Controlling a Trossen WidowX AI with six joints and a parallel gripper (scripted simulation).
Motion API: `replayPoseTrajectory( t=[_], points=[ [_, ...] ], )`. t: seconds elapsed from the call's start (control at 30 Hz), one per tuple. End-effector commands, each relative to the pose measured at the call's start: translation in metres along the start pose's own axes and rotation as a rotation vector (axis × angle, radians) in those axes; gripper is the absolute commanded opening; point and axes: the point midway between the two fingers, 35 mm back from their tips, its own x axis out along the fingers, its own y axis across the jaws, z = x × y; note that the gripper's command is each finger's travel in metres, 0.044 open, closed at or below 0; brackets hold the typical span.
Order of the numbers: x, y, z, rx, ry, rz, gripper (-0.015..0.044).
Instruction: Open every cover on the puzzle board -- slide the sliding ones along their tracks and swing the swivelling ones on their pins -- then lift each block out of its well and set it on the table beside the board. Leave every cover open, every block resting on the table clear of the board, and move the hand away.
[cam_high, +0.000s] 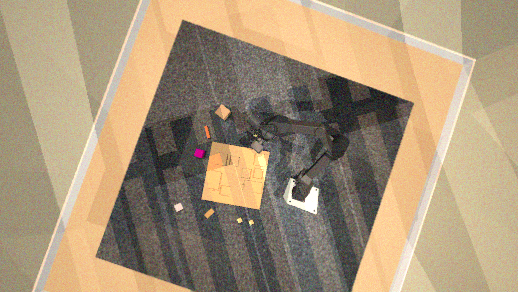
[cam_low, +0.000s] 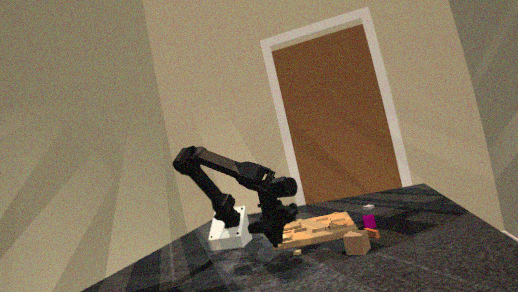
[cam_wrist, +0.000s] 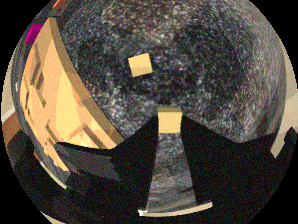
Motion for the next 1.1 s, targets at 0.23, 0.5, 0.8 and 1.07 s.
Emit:
replayPoseTrajectory(
  t=[0.23,0.5,0.8,1.07],
  points=[
    [0.018,0.000,-0.002,-0.008,-0.001,0.000,0.0080],
    [0.030,-0.002,-0.004,-0.009,-0.003,-0.004,0.0080],
    [0.028,-0.003,-0.004,-0.001,-0.001,-0.008,0.0264],
    [0.023,-0.002,-0.003,-0.002,-0.001,-0.006,0.0440]
  ],
)
